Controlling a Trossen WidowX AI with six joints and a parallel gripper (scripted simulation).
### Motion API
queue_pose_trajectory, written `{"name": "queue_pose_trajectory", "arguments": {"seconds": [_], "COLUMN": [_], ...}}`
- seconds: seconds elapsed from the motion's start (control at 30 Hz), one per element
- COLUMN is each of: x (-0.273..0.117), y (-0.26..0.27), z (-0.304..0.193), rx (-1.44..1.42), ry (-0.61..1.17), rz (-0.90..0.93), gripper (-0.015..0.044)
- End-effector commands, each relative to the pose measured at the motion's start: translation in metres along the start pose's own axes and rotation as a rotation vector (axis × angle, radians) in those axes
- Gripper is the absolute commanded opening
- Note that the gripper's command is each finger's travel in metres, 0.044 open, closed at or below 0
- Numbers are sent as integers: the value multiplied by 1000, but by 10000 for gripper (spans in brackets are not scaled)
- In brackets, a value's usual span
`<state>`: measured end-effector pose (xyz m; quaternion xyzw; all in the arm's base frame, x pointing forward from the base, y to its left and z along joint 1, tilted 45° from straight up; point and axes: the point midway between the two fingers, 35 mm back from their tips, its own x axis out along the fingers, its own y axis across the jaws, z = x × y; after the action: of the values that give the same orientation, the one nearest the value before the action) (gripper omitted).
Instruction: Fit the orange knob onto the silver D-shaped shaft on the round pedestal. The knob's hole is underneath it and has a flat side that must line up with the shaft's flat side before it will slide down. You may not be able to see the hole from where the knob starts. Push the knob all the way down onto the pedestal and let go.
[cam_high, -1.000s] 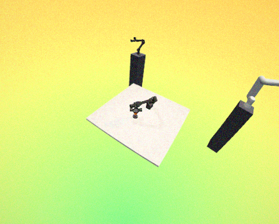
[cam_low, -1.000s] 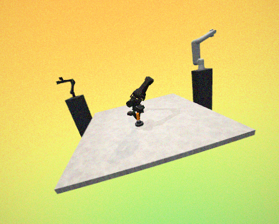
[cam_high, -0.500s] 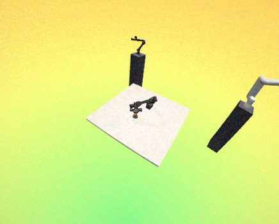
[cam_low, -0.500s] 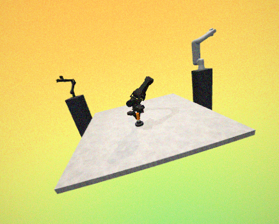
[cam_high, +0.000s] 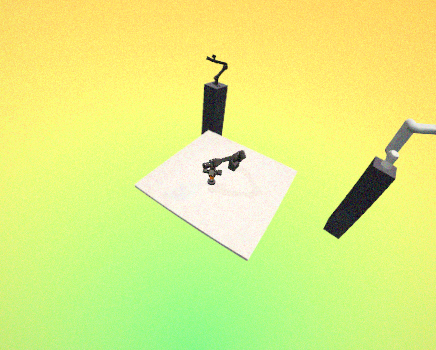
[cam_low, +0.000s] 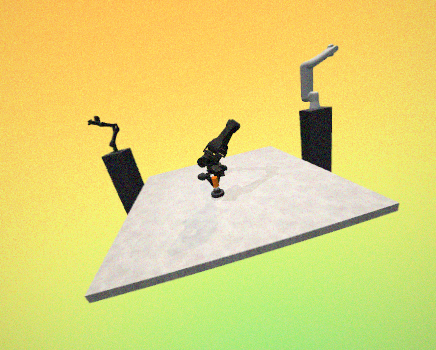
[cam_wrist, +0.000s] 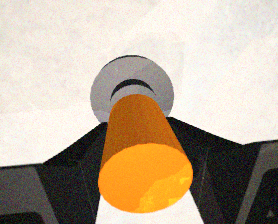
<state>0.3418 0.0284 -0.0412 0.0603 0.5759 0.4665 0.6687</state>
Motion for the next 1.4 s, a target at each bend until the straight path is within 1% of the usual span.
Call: {"name": "queue_pose_trajectory", "arguments": {"seconds": [0.0, 0.7, 0.87, 1.13, 1.37], "x": [1, 2, -3, -1, 1], "y": [0, 0, 0, 1, 0], "z": [-1, 0, 0, 1, 1], "rx": [9, 8, 9, 211, 218], "ry": [-1, -1, -1, -1, -1], "rz": [1, 1, 1, 1, 1], "gripper": [0, 0, 0, 0, 0]}}
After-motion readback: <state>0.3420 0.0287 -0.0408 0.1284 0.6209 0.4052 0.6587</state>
